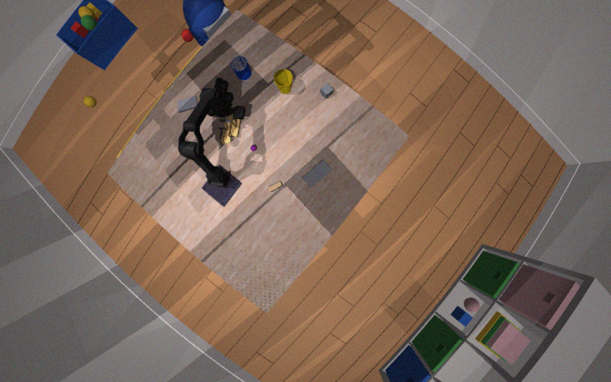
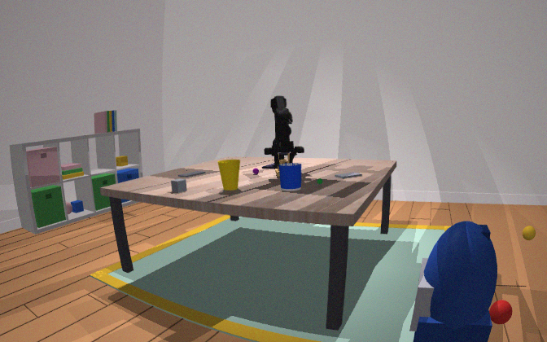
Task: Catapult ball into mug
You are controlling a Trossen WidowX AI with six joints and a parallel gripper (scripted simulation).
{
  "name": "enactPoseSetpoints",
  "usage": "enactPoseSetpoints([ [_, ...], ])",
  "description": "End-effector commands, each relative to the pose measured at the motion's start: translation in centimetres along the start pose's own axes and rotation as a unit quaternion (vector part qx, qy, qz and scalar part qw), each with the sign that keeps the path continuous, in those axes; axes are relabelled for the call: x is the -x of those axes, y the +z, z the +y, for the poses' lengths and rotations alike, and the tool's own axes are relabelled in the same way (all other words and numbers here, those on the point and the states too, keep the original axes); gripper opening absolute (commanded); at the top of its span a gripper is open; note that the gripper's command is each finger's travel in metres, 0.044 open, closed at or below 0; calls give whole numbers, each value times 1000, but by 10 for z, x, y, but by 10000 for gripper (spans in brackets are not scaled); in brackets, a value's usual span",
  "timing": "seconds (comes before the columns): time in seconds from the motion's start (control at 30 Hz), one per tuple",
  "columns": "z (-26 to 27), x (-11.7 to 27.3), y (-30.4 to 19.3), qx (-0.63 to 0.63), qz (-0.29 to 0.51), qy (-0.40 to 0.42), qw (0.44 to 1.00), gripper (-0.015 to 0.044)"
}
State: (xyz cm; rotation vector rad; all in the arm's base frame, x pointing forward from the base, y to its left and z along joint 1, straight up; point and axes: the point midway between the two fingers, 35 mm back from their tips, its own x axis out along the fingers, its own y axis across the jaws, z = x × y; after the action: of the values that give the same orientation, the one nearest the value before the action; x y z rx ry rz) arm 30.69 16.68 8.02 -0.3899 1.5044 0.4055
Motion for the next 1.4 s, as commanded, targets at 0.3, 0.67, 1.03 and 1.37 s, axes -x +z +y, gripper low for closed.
enactPoseSetpoints([
  [0.3,0,-9,-1,0,2,0,1000,0],
  [0.67,0,-9,-1,0,2,0,1000,263],
  [1.03,0,69,2,-1,2,0,1000,440],
  [1.37,0,78,2,-2,-2,0,1000,440],
])
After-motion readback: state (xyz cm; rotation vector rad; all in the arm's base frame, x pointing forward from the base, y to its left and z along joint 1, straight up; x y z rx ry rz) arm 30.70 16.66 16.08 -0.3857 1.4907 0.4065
